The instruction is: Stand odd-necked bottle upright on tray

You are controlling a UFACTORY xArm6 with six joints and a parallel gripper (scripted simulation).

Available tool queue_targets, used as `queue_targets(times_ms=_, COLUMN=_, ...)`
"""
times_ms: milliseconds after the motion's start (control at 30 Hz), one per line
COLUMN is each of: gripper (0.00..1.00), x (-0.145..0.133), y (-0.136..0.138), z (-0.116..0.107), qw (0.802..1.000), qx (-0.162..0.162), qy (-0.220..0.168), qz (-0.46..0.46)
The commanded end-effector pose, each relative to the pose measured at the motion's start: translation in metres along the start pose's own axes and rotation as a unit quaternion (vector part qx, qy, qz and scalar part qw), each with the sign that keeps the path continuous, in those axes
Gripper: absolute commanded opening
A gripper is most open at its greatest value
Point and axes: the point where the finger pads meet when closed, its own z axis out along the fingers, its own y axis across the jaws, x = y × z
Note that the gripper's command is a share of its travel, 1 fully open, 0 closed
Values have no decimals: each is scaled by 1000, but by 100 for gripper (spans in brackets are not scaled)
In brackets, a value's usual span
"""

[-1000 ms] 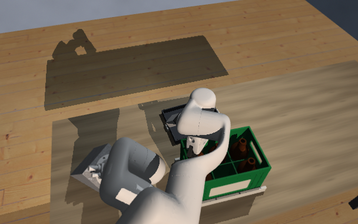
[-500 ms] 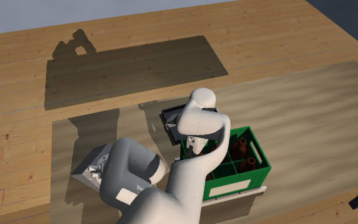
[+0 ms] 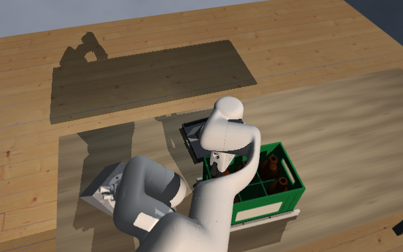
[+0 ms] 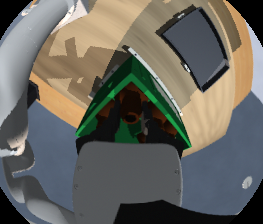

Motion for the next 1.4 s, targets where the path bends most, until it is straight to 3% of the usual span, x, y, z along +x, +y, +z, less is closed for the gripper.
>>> queue_targets(times_ms=0, gripper=0, x=0, y=0, z=-4, qw=1000, qx=-1, qy=0, qz=1)
queue_targets(times_ms=700, gripper=0, x=0, y=0, z=-26, qw=1000, qx=-1, qy=0, qz=1)
queue_targets(times_ms=1367, gripper=0, x=0, y=0, z=-32, qw=1000, qx=-1, qy=0, qz=1)
